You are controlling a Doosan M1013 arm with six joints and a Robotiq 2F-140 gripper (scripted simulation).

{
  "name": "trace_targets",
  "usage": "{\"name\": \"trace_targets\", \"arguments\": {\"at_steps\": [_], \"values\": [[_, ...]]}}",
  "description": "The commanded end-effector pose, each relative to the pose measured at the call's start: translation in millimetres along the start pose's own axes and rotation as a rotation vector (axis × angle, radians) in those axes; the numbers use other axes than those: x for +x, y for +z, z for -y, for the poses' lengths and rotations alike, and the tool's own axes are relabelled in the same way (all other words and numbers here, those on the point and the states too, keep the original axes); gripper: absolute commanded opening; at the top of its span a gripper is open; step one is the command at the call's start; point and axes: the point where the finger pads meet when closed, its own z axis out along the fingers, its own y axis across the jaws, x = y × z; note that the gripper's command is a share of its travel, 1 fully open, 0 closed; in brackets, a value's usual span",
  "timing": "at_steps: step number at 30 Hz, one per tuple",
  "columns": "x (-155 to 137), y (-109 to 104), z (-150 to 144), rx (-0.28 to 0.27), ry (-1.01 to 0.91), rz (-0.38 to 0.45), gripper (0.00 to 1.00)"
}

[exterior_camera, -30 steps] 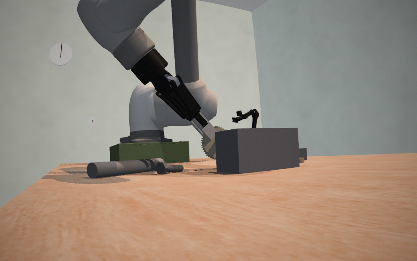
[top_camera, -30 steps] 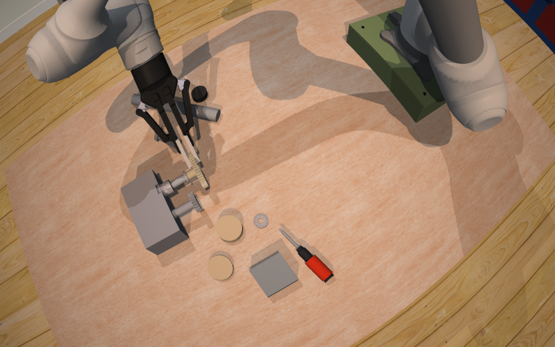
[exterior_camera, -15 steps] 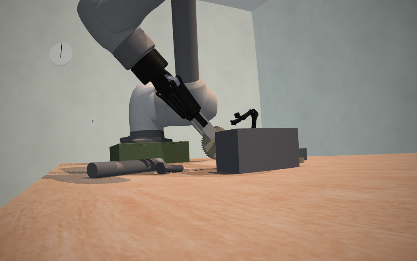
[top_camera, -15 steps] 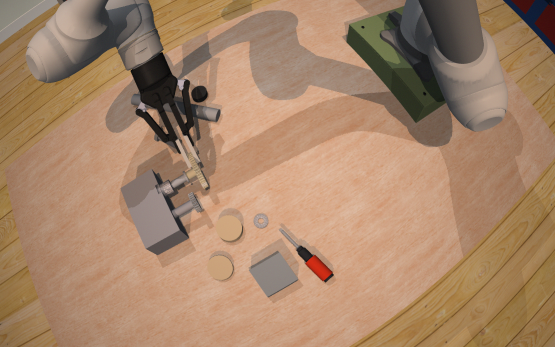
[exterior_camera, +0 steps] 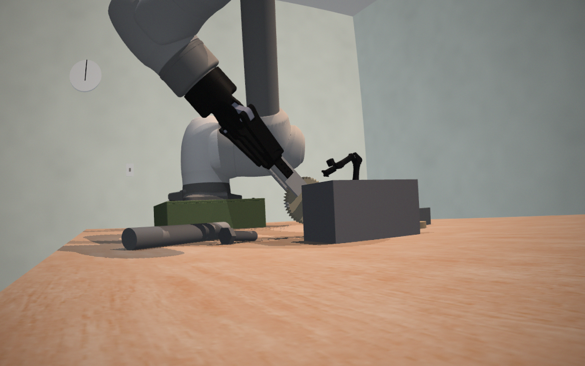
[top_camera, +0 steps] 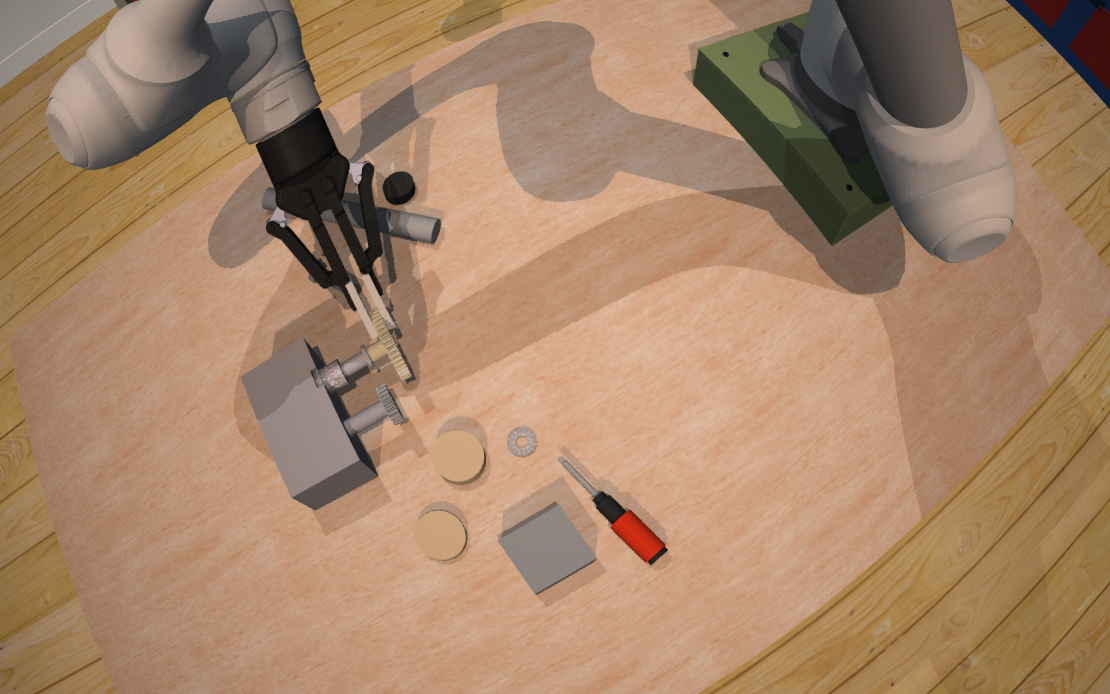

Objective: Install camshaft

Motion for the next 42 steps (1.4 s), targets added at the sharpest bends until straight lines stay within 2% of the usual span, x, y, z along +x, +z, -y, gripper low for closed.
{"name": "trace_targets", "arguments": {"at_steps": [1, 19, 42], "values": [[-3, -1, 7, 0.002, 0.0, 0.003, 0.05], [-3, -1, 18, 0.002, 0.0, 0.003, 0.05], [-3, -1, 19, 0.002, 0.0, 0.003, 0.05]]}}
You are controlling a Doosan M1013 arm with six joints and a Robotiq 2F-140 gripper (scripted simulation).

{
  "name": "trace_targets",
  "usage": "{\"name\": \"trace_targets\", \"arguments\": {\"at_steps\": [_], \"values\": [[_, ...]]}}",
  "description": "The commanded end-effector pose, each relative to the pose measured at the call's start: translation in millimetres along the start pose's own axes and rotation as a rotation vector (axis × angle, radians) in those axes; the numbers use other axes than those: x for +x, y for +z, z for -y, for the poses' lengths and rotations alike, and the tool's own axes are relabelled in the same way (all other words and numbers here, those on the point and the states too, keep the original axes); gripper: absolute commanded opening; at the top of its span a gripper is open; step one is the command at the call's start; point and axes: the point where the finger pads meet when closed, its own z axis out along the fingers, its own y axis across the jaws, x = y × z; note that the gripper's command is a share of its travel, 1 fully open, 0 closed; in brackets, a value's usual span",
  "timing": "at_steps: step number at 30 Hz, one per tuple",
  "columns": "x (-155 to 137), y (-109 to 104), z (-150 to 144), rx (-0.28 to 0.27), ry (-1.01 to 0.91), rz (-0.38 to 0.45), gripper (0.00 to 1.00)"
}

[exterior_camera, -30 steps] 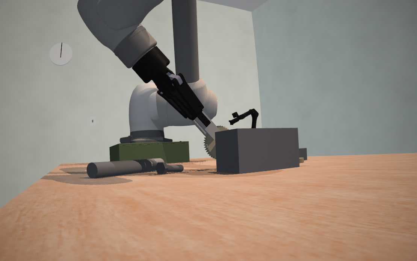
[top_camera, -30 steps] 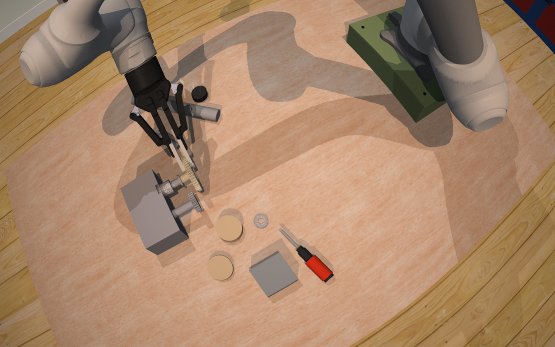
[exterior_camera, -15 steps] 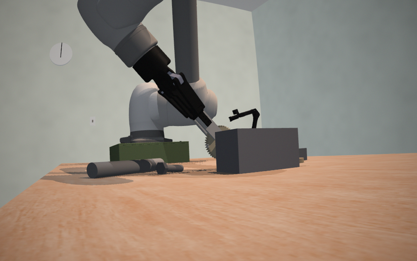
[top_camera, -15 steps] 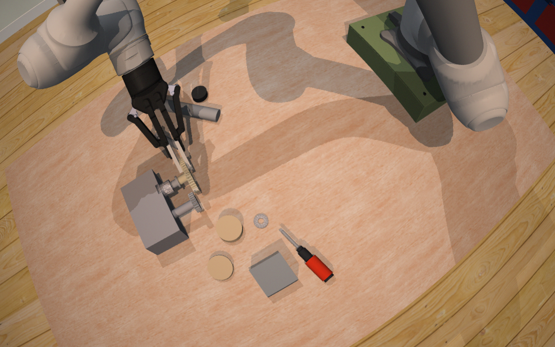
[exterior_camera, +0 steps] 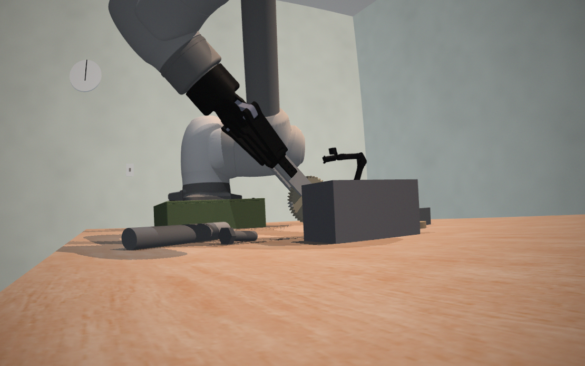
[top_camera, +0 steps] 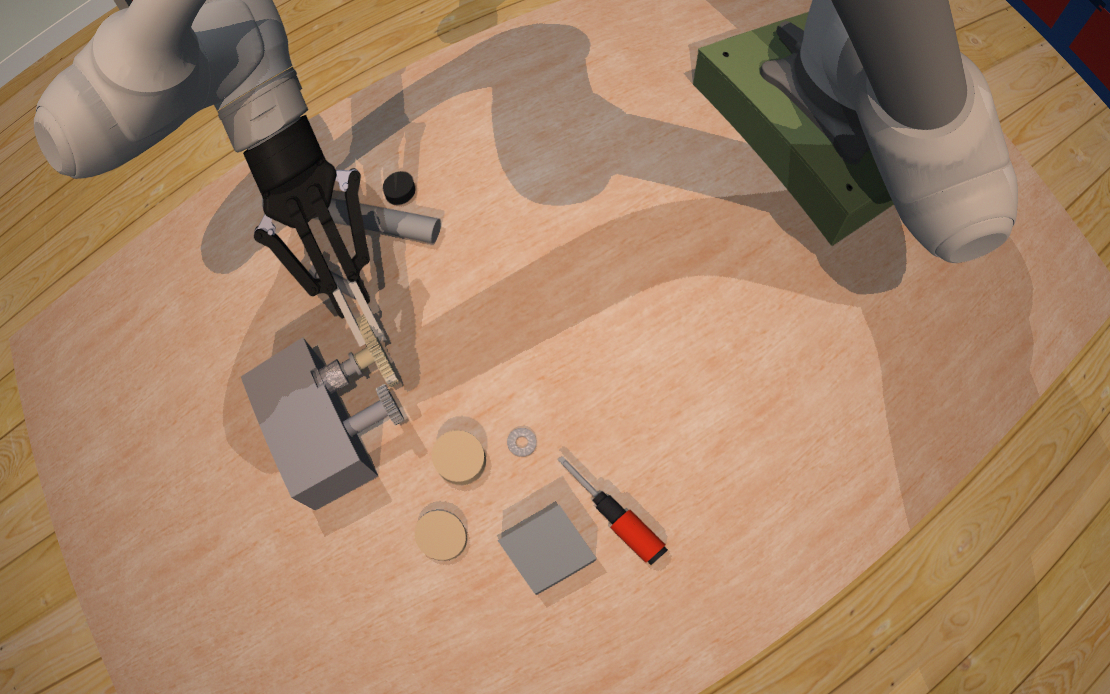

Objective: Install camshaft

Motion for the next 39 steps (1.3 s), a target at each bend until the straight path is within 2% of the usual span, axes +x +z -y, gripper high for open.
{"name": "trace_targets", "arguments": {"at_steps": [1, 39], "values": [[-2.6, -0.8, 4.0, 0.002, 0.0, 0.003, 0.05], [-2.6, -0.8, 7.6, 0.002, 0.0, 0.003, 0.05]]}}
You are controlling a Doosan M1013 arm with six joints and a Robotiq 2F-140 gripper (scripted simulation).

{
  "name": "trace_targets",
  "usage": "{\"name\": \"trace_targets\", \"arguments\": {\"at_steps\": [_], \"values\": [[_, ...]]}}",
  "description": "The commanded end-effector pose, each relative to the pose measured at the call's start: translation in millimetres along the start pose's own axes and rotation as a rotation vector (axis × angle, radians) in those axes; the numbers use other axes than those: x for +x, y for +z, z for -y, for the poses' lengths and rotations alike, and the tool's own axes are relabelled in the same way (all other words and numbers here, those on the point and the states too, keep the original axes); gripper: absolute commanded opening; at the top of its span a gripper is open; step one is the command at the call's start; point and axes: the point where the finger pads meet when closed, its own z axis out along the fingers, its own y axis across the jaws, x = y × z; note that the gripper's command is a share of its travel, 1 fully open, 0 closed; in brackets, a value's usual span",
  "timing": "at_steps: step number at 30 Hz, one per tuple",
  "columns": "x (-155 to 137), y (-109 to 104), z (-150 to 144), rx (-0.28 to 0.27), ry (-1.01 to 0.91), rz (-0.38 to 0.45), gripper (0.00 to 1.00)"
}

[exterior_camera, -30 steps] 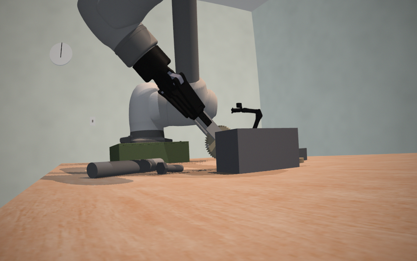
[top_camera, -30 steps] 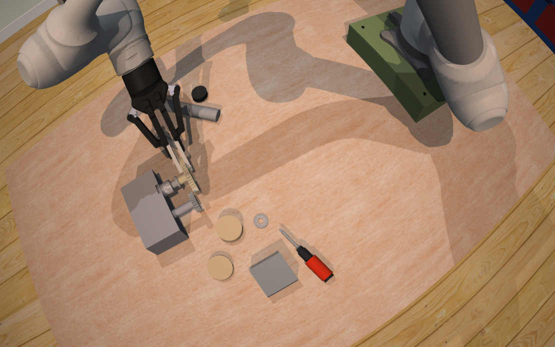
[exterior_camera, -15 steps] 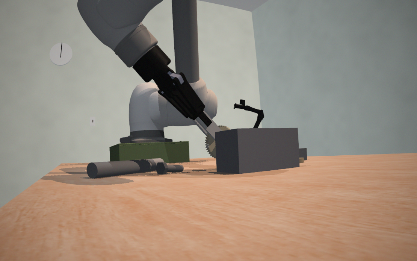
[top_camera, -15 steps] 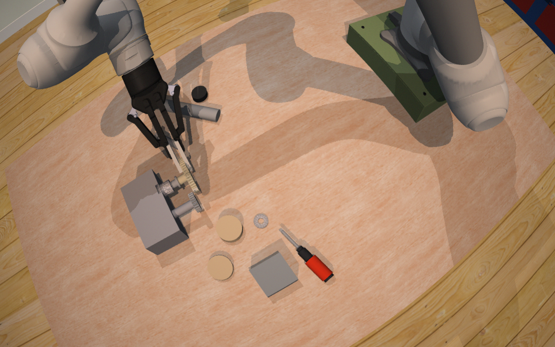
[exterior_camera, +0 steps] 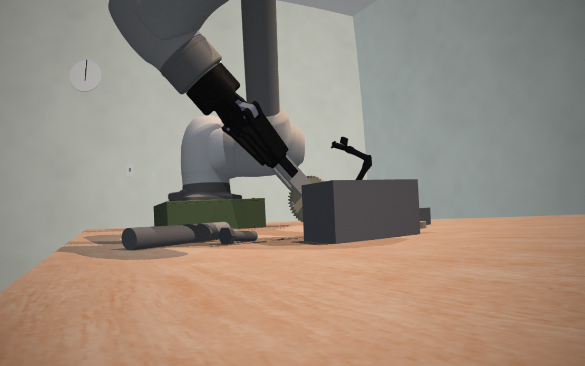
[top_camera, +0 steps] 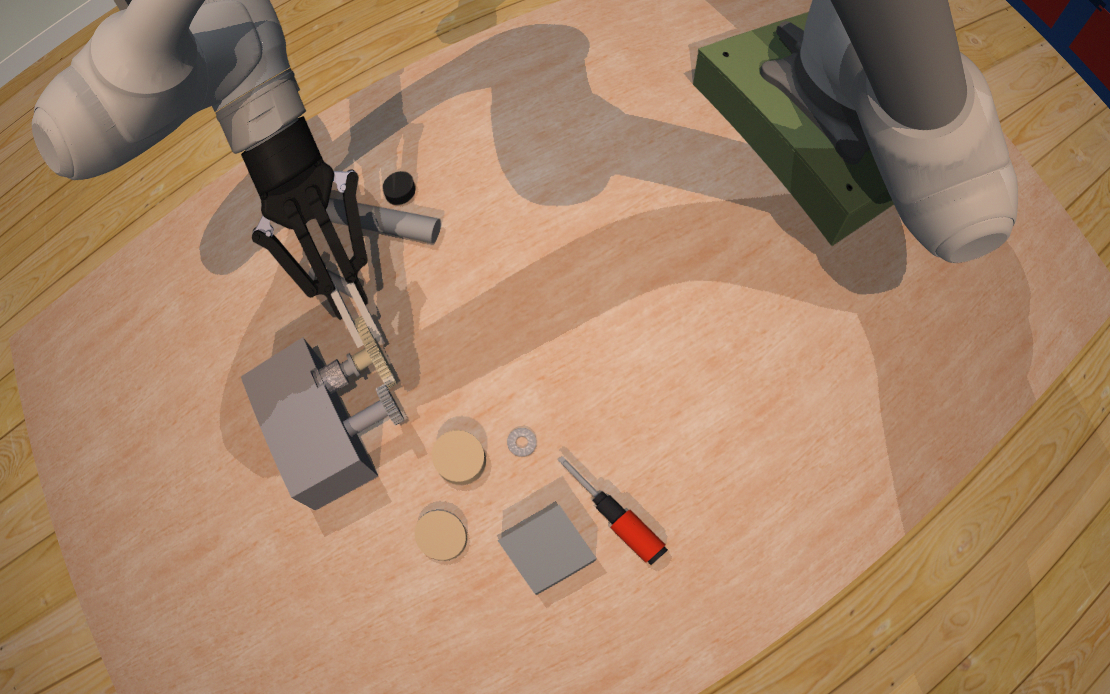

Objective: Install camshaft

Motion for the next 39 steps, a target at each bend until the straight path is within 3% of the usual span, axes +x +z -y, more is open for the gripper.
{"name": "trace_targets", "arguments": {"at_steps": [1, 39], "values": [[-3, -1, 6, 0.002, 0.0, 0.003, 0.05], [-3, -1, 16, 0.002, 0.0, 0.003, 0.05]]}}
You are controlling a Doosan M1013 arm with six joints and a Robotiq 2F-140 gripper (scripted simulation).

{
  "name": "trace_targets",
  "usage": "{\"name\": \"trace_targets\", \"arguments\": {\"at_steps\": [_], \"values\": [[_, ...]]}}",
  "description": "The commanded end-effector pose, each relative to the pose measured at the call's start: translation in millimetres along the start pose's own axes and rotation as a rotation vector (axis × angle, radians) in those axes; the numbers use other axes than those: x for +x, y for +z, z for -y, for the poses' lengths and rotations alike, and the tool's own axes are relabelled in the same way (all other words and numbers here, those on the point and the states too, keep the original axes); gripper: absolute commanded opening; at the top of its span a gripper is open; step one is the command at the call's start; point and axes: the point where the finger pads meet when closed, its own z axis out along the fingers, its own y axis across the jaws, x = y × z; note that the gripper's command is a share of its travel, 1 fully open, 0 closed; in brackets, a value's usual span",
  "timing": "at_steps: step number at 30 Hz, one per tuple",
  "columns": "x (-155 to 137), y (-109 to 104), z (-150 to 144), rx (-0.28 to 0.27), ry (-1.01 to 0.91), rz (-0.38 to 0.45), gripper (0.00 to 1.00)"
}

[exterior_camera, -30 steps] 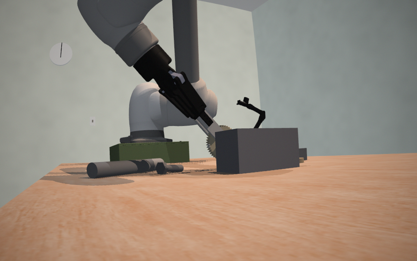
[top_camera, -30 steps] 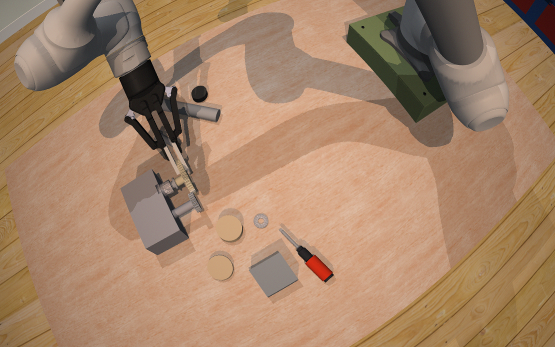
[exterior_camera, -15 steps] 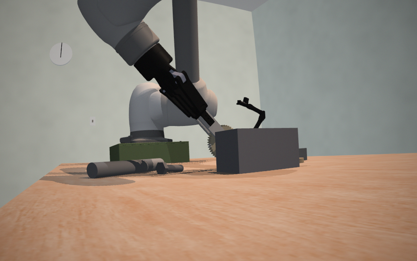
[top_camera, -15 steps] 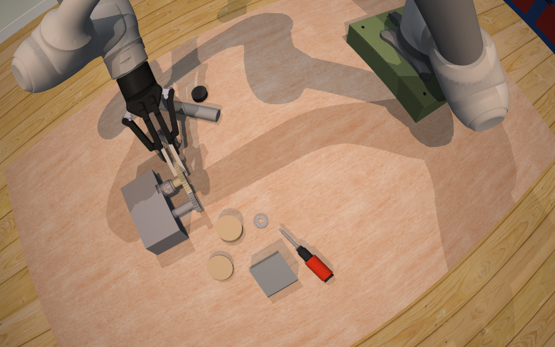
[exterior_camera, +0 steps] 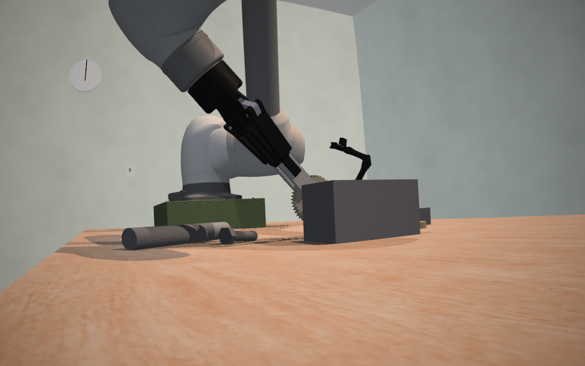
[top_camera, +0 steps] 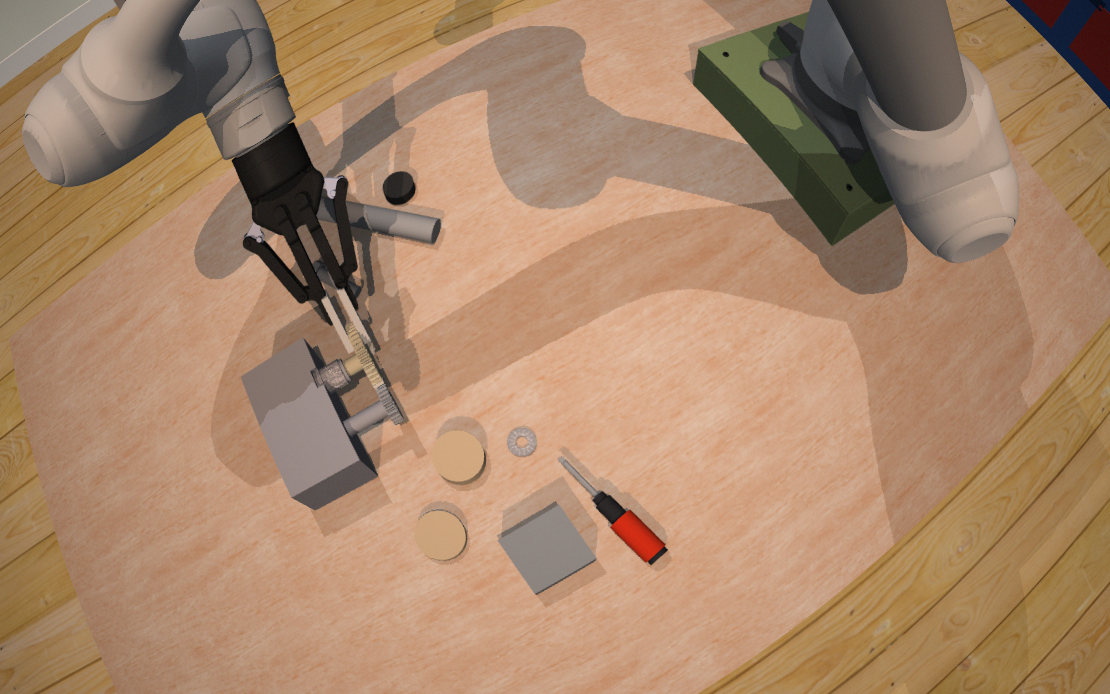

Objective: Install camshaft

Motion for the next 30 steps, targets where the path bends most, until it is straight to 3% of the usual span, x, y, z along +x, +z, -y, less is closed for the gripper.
{"name": "trace_targets", "arguments": {"at_steps": [1, 28, 29, 30], "values": [[-2.6, -0.9, 4.4, 0.003, -0.001, 0.002, 0.05], [-2.6, -0.9, 4.4, 0.003, -0.001, 0.002, 0.05], [-2.6, -0.9, 4.4, 0.003, -0.001, 0.002, 0.19], [-2.6, -0.9, 4.4, 0.003, -0.001, 0.002, 0.19]]}}
